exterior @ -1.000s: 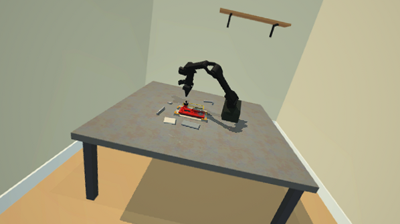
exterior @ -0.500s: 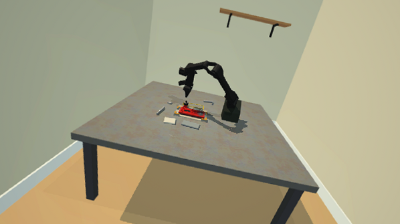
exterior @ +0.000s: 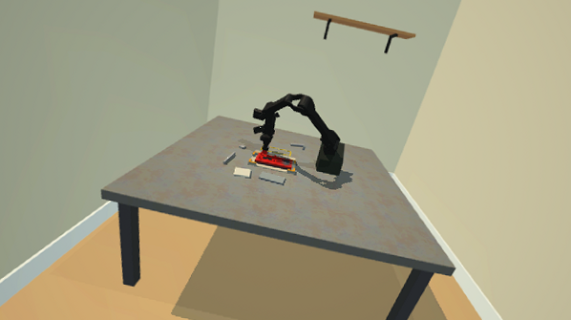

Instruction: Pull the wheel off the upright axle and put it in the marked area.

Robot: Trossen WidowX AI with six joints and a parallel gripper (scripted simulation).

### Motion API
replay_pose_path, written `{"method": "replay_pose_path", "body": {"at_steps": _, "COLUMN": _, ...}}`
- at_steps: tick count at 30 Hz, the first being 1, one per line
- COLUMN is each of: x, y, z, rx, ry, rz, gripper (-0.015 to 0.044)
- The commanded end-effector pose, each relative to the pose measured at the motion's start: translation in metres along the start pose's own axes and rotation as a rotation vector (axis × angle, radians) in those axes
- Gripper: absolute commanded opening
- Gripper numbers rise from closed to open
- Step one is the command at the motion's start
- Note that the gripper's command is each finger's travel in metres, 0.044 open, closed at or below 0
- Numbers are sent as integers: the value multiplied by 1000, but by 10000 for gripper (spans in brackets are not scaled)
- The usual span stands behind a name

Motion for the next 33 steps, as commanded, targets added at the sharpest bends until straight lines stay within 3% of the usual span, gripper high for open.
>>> {"method": "replay_pose_path", "body": {"at_steps": 1, "x": 0, "y": 0, "z": 0, "rx": 2, "ry": 1, "rz": -2, "gripper": 188}}
{"method": "replay_pose_path", "body": {"at_steps": 8, "x": 0, "y": 0, "z": 0, "rx": 2, "ry": 1, "rz": -2, "gripper": 142}}
{"method": "replay_pose_path", "body": {"at_steps": 14, "x": 0, "y": 0, "z": -1, "rx": 2, "ry": 1, "rz": -2, "gripper": 0}}
{"method": "replay_pose_path", "body": {"at_steps": 33, "x": 0, "y": 0, "z": -7, "rx": 0, "ry": 0, "rz": 0, "gripper": 0}}
Point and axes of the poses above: the point midway between the two fingers, 35 mm back from their tips, its own z axis out along the fingers, its own x axis across the jaws, y = z × x, the point moved 5 cm from there along -z, back along the fingers, and after that the axes turned 11 degrees about -z, right-handed, at the moved point
